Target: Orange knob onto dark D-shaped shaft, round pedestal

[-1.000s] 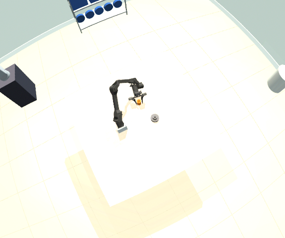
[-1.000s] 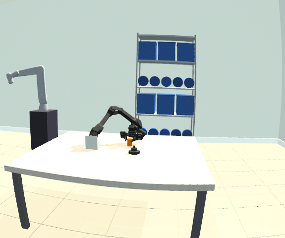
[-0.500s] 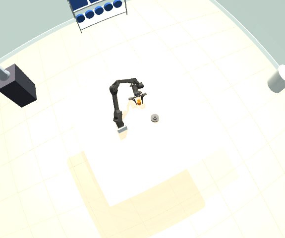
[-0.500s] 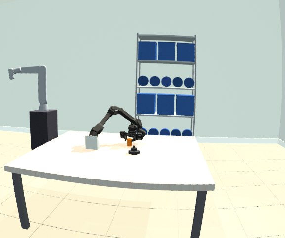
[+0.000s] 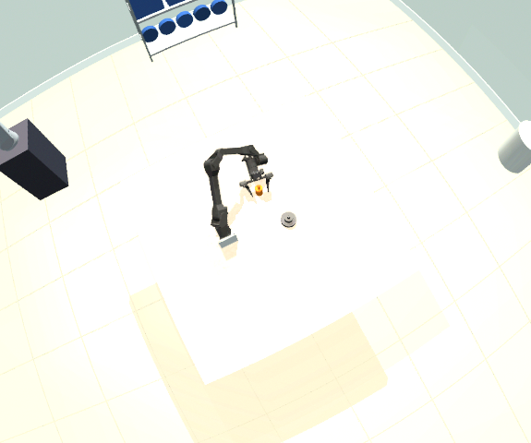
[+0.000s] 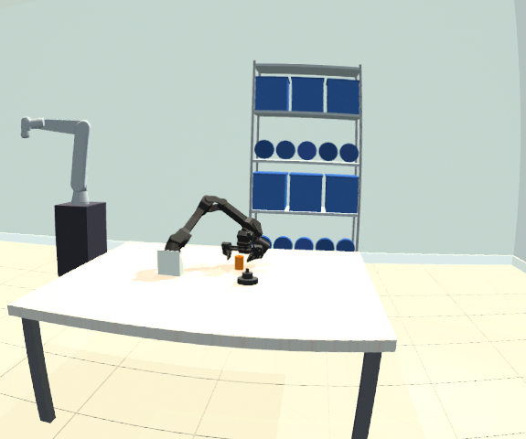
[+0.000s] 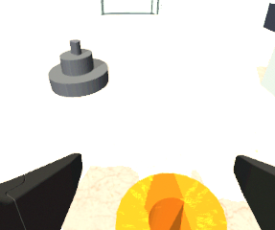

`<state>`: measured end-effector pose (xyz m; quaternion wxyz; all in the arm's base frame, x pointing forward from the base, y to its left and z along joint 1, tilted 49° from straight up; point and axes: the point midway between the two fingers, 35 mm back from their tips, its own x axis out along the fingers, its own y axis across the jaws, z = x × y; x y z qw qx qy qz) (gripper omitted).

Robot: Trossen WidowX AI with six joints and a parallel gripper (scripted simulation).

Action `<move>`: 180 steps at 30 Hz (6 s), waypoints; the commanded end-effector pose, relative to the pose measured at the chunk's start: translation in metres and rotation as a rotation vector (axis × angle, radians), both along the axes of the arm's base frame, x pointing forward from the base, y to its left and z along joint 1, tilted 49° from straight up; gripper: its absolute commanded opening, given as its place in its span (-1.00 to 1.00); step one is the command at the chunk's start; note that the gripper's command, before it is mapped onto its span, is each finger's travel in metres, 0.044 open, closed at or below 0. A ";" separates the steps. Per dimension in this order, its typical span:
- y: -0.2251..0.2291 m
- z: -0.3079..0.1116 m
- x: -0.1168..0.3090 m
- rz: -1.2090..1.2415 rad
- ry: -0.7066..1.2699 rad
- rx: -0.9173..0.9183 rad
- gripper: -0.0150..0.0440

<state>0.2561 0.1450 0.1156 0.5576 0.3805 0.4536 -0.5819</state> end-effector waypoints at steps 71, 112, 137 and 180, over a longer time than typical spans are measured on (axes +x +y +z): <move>-0.072 0.066 0.009 1.760 -0.483 0.984 1.00; -0.015 0.015 0.004 1.762 -0.484 0.981 1.00; 0.014 -0.009 -0.001 1.761 -0.489 0.986 1.00; -0.085 0.068 0.012 1.687 -0.505 0.948 -0.49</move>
